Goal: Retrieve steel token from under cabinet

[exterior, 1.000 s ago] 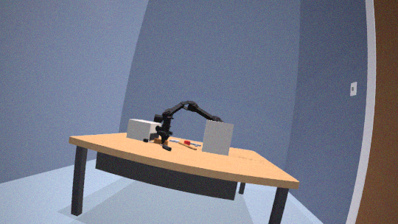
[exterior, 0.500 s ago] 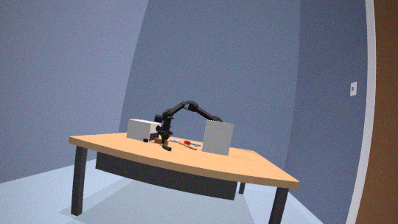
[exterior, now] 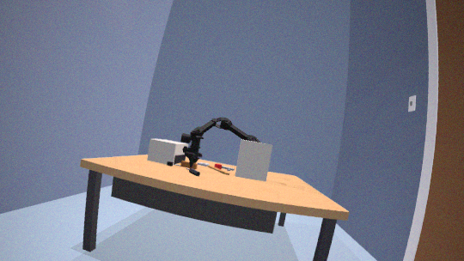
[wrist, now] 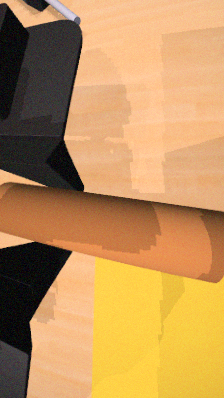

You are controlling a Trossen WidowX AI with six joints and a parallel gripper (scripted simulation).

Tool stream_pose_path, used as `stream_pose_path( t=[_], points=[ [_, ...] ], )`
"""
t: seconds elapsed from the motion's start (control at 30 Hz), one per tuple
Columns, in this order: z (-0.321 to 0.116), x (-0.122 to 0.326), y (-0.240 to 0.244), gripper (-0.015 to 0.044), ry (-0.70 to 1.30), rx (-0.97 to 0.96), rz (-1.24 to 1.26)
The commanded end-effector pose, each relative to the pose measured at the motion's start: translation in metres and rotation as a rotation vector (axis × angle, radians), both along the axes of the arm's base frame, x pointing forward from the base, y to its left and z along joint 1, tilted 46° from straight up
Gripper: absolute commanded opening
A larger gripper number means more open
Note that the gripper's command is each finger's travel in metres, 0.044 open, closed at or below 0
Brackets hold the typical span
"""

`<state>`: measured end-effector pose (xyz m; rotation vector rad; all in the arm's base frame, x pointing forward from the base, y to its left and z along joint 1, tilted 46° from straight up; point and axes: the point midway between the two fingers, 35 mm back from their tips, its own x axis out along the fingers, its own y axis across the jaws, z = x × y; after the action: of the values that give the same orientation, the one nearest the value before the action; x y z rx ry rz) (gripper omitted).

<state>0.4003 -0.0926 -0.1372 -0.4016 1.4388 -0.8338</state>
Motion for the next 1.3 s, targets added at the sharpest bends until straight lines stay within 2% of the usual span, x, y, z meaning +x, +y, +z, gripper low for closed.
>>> stream_pose_path(
  t=[0.0, 1.27],
  points=[
    [0.005, -0.002, -0.006, 0.0, -0.004, -0.009, -0.005],
    [0.009, -0.021, -0.009, 0.0, -0.003, -0.01, -0.005]
  ],
)
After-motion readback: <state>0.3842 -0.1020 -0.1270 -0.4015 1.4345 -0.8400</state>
